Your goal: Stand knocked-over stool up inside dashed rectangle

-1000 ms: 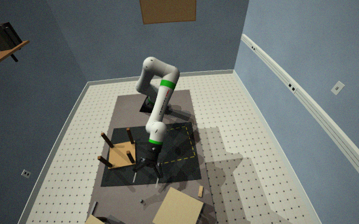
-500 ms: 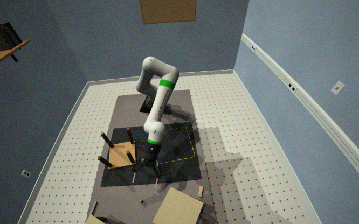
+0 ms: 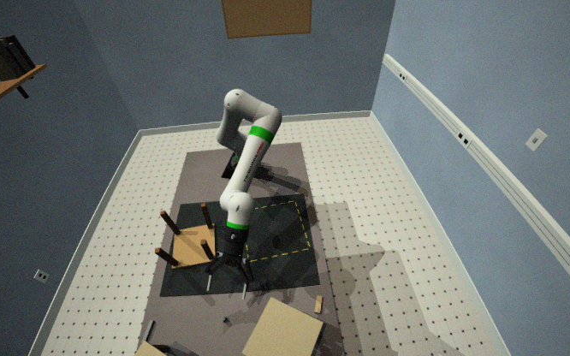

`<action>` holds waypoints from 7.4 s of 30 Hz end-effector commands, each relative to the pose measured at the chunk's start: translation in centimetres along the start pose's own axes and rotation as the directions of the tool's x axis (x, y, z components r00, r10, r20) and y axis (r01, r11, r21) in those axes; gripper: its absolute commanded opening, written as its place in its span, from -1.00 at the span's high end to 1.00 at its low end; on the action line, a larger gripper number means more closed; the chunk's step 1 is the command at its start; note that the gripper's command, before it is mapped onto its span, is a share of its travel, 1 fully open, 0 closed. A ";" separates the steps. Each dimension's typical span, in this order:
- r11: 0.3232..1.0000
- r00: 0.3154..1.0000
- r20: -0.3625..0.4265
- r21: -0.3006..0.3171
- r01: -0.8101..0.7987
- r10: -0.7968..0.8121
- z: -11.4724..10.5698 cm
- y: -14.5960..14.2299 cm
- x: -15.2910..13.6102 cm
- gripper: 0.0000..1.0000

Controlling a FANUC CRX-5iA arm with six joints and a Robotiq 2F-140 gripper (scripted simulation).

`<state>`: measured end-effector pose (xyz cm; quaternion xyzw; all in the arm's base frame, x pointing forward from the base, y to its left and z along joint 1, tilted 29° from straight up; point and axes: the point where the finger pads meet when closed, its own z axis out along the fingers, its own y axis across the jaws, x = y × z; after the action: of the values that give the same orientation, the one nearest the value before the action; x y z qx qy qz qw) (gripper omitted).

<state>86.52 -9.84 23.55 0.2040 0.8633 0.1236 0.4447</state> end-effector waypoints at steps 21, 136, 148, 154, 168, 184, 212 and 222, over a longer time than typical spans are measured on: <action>0.947 0.930 -0.211 -0.052 -0.318 0.301 -1.6 -5.7 -0.1 -1.00; 0.023 -0.001 0.070 -0.332 -0.943 0.998 -18.5 -40.9 -31.9 0.23; -0.159 -0.278 0.111 -0.599 -0.785 0.954 -26.4 -50.5 -41.7 0.23; -0.269 -0.476 0.090 -0.726 -0.633 0.875 -30.1 -54.8 -42.1 0.23; -0.409 -0.778 -0.017 -0.858 -0.311 0.628 -39.2 -69.4 -40.2 0.23; -0.458 -0.910 -0.106 -0.883 -0.099 0.400 -41.7 -75.9 -34.0 0.23; -0.472 -0.978 -0.209 -0.862 0.182 0.005 -41.5 -81.5 -21.4 0.23; -0.453 -0.938 -0.232 -0.829 0.329 -0.256 -39.2 -82.0 -12.5 0.23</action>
<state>42.49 -91.20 25.38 -0.7415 0.5102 -0.3207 -0.2950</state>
